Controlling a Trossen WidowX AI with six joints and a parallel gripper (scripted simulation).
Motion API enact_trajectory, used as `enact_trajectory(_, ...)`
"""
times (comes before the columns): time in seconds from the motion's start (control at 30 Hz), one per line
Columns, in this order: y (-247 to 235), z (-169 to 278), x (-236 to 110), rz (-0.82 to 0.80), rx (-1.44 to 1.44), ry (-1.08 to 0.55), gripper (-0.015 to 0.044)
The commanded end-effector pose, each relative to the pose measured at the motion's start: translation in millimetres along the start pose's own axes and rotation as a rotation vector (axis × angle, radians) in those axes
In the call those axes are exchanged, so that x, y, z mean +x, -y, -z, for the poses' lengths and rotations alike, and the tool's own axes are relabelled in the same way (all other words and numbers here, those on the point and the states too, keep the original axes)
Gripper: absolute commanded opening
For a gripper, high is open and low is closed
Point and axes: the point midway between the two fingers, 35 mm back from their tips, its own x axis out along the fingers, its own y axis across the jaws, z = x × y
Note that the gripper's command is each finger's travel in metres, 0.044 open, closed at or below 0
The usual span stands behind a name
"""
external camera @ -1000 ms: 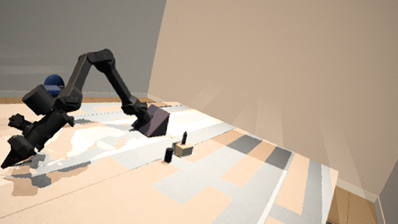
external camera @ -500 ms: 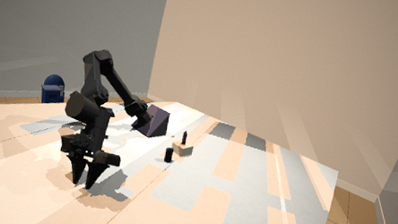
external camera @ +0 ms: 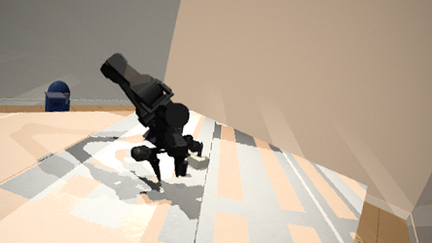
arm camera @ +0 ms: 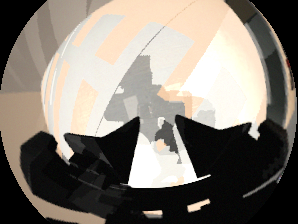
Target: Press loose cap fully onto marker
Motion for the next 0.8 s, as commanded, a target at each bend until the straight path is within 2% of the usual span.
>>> enact_trajectory(0.0,-62,28,-25,-0.044,-0.491,-0.132,0.0244)
enact_trajectory(0.27,-112,69,-71,-0.042,-1.124,-0.276,0.0244)
enact_trajectory(0.77,-113,70,-70,-0.042,-1.137,-0.279,0.0244)
